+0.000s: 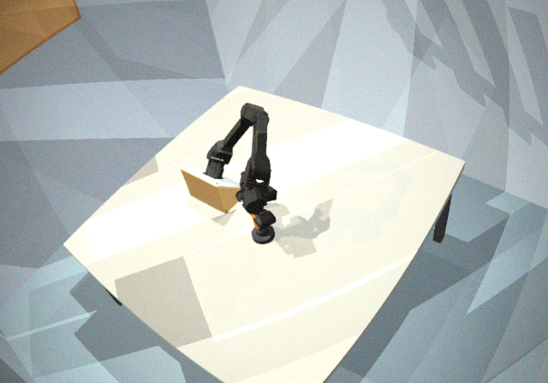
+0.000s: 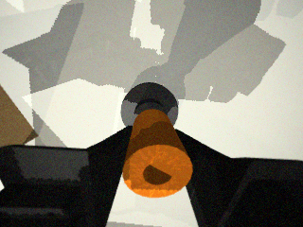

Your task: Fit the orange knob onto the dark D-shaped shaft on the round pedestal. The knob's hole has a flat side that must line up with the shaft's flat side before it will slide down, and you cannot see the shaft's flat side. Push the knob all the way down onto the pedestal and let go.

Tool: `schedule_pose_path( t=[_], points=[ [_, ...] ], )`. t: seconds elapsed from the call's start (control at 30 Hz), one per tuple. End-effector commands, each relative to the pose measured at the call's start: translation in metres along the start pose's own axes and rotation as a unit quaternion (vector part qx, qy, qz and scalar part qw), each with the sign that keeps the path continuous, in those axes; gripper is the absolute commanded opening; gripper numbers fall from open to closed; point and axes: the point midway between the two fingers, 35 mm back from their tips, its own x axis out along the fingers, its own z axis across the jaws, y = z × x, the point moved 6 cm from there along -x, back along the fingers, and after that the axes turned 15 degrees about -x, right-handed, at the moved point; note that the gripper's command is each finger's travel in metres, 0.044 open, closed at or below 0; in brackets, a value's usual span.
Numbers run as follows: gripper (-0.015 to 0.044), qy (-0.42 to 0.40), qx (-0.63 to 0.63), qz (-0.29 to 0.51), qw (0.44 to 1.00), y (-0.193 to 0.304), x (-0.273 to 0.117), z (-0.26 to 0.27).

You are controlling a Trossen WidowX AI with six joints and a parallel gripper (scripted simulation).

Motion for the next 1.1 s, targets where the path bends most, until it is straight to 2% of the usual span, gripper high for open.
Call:
schedule_pose_path(
  t=[0.0,1.07],
  points=[
    [0.0000,0.002,-0.046,0.002,0.999,0.0004,-0.0009,-0.0016],
    [0.0000,0.001,-0.046,0.002,0.999,-0.0002,-0.0002,-0.0003]
  ],
)
